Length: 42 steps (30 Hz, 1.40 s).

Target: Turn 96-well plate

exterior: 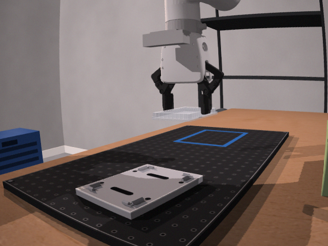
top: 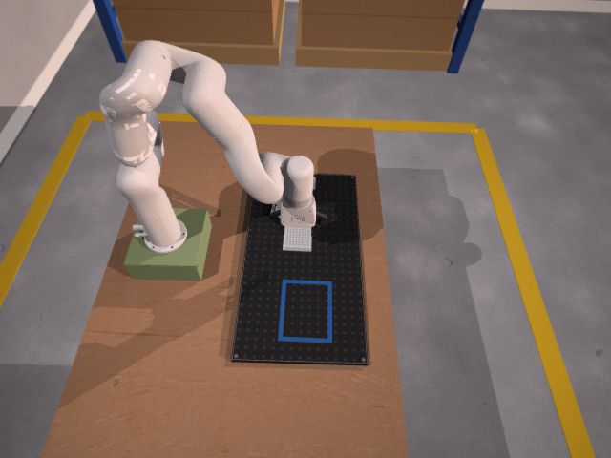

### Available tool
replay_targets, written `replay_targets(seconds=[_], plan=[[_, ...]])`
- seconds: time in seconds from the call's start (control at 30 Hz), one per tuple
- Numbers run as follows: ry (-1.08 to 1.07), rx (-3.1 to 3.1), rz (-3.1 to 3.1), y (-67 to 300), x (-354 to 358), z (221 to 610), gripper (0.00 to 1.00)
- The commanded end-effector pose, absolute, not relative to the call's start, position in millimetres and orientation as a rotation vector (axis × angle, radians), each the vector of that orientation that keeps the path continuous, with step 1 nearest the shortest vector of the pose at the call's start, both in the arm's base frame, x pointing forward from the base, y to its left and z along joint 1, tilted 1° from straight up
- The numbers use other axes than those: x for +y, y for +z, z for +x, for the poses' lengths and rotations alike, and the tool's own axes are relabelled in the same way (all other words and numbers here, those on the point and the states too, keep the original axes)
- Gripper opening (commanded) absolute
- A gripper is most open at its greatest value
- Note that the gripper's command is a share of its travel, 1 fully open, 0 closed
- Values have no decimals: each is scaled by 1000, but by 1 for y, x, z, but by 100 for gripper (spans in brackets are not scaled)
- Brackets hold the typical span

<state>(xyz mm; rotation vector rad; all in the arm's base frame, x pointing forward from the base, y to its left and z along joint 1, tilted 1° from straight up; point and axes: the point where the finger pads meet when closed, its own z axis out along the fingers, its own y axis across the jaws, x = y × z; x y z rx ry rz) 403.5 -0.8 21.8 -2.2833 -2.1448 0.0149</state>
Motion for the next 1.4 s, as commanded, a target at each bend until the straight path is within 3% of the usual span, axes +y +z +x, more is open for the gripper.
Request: replay_targets(seconds=[0.0, 1.37], plan=[[12, -2149, -2284, 23, -6, 406, 0], [14, -2150, -2284, 19, -129, 418, 0]])
